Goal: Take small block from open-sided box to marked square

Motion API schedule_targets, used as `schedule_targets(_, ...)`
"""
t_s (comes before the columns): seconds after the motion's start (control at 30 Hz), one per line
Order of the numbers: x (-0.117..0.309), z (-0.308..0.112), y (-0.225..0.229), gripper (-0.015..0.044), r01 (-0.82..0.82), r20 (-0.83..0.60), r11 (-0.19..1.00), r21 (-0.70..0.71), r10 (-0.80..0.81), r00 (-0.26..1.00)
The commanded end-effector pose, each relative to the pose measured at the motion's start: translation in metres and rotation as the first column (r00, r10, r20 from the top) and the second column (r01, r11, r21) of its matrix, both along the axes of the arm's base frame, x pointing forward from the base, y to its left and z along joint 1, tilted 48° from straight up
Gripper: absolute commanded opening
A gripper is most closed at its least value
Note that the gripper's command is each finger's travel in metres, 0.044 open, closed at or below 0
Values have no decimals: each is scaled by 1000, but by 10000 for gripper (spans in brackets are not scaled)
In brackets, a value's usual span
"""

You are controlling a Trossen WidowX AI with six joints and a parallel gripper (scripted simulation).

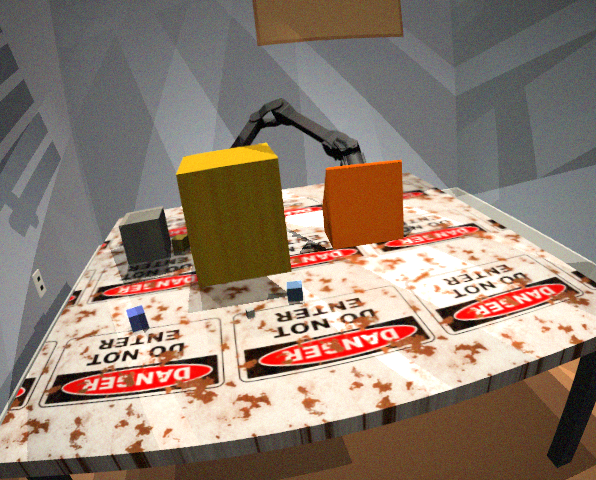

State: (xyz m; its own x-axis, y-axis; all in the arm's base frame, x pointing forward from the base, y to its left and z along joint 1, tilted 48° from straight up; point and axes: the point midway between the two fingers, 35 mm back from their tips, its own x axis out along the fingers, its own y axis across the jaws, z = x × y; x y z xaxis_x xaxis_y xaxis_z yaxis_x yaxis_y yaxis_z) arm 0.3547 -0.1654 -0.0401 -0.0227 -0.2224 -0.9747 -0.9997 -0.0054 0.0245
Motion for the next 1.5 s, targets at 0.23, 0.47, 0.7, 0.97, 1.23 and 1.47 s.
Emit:
schedule_targets(0.23, 1, 5, -5, 0, 0, 0, 1000, -1, 0, 1000)
schedule_targets(0.47, 3, 13, -13, 0, 0, 1, 1000, -2, 0, 1000)
schedule_targets(0.7, 4, 22, -20, 0, 0, 1, 1000, -3, 0, 1000)
schedule_targets(0.97, 4, 31, -29, 0, 1, 1, 1000, -4, -1, 1000)
schedule_targets(1.23, 4, 41, -38, 0, 1, 1, 1000, -5, -1, 1000)
schedule_targets(1.47, 4, 50, -46, 0, 2, 1, 1000, -7, -2, 1000)
